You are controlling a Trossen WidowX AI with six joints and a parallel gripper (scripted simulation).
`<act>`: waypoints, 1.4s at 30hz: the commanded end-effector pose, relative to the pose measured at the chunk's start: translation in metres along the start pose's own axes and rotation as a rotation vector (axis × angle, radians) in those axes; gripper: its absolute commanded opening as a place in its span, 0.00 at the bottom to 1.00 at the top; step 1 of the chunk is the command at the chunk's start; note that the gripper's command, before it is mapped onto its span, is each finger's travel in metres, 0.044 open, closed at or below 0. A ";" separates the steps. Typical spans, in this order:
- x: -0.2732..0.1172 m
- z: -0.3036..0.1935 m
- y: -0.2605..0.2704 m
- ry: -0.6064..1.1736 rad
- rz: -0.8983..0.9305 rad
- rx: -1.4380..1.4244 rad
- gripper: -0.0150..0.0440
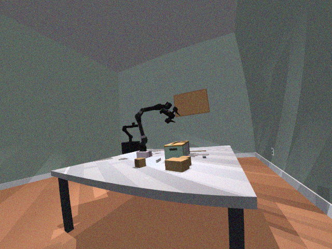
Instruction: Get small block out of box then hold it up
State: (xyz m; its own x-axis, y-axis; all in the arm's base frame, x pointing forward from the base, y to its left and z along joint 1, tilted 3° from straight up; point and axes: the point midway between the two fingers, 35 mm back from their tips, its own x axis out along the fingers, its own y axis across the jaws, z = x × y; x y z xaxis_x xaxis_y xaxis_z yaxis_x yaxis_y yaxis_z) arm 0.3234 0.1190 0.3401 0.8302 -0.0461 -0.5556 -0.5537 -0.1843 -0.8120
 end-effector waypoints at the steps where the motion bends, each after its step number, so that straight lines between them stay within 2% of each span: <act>1: 0.036 -0.003 0.042 0.028 0.202 -0.058 0.93; 6: 0.076 -0.017 0.115 0.062 0.549 -0.112 0.93; 11: 0.090 -0.034 0.182 0.077 0.878 -0.120 0.93; 42: 0.119 -0.027 0.211 0.078 0.891 -0.120 0.93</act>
State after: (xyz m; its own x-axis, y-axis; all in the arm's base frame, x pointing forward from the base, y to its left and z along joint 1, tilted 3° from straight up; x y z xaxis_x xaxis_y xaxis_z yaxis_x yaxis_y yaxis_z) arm 0.3077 0.0475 0.1137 0.1085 -0.2887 -0.9512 -0.9867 -0.1479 -0.0676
